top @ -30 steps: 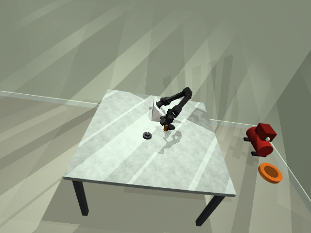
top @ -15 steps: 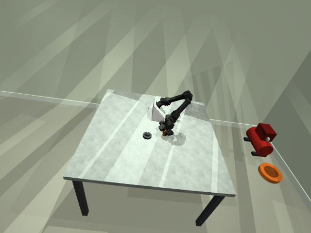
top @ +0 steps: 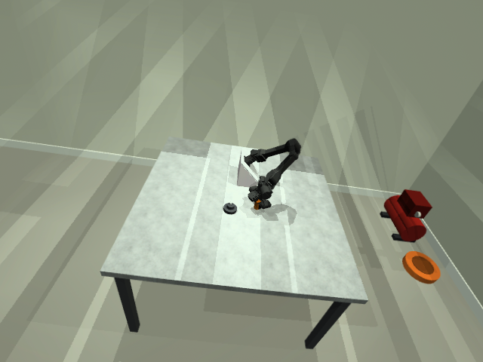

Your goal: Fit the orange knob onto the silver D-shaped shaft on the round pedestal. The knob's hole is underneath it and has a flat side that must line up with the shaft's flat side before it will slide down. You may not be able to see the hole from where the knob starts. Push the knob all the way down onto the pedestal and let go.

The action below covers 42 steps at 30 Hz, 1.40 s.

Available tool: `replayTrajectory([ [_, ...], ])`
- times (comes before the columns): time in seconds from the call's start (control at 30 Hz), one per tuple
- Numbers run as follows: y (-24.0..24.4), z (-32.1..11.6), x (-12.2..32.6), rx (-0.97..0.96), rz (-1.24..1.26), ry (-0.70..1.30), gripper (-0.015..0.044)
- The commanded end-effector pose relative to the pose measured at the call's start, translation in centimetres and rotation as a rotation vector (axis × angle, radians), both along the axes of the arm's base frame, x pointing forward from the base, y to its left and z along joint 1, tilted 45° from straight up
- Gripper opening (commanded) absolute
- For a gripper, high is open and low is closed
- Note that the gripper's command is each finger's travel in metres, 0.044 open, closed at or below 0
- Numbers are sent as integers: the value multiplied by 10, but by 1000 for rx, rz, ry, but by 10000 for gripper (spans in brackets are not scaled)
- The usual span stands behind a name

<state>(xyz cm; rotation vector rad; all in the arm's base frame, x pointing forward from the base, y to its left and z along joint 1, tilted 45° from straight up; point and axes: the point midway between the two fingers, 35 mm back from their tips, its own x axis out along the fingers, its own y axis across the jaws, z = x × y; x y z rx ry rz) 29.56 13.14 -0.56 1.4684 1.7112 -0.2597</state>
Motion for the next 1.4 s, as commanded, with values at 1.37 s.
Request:
replayTrajectory([
  [1.37,-40,36,-1,-7,-1,-2,440],
])
